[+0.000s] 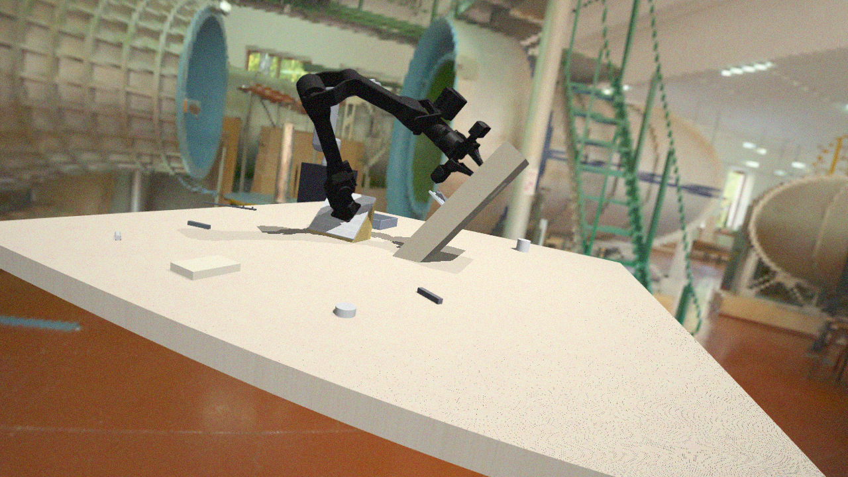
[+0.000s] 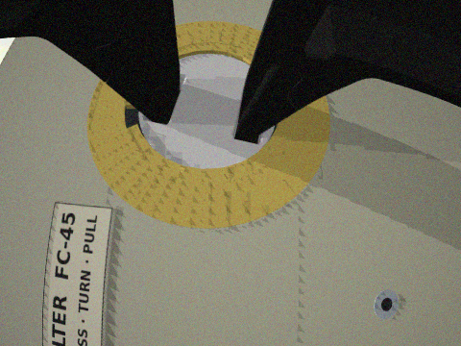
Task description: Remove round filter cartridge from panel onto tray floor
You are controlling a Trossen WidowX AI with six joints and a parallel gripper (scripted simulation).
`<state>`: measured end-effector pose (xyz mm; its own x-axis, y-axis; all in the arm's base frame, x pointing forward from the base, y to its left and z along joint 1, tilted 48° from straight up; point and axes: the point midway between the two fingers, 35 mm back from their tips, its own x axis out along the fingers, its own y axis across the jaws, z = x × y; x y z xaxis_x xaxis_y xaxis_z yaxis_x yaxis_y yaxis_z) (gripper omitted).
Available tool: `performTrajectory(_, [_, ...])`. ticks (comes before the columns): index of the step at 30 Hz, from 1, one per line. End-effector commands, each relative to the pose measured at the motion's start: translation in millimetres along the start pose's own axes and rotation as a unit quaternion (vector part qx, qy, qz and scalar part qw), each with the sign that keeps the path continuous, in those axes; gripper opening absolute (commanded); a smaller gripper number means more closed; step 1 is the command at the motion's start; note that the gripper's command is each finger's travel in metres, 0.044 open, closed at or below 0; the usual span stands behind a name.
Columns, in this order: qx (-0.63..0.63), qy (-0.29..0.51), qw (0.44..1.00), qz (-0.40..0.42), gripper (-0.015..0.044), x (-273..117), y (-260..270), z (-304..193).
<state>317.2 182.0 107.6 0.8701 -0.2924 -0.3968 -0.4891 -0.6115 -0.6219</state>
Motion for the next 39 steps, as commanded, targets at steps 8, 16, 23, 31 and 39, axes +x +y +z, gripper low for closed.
performTrajectory(8, [-0.177,0.001,0.984,0.007,0.0000,6,1,-3])
performTrajectory(16, [-0.241,0.000,0.971,0.007,0.0000,6,1,-3])
performTrajectory(23, [-0.234,-0.005,0.972,0.012,0.0000,-17,1,2])
performTrajectory(31, [-0.226,-0.005,0.974,0.012,0.0000,-52,1,2])
performTrajectory(39, [-0.222,-0.001,0.975,0.008,0.0000,-72,3,-2])
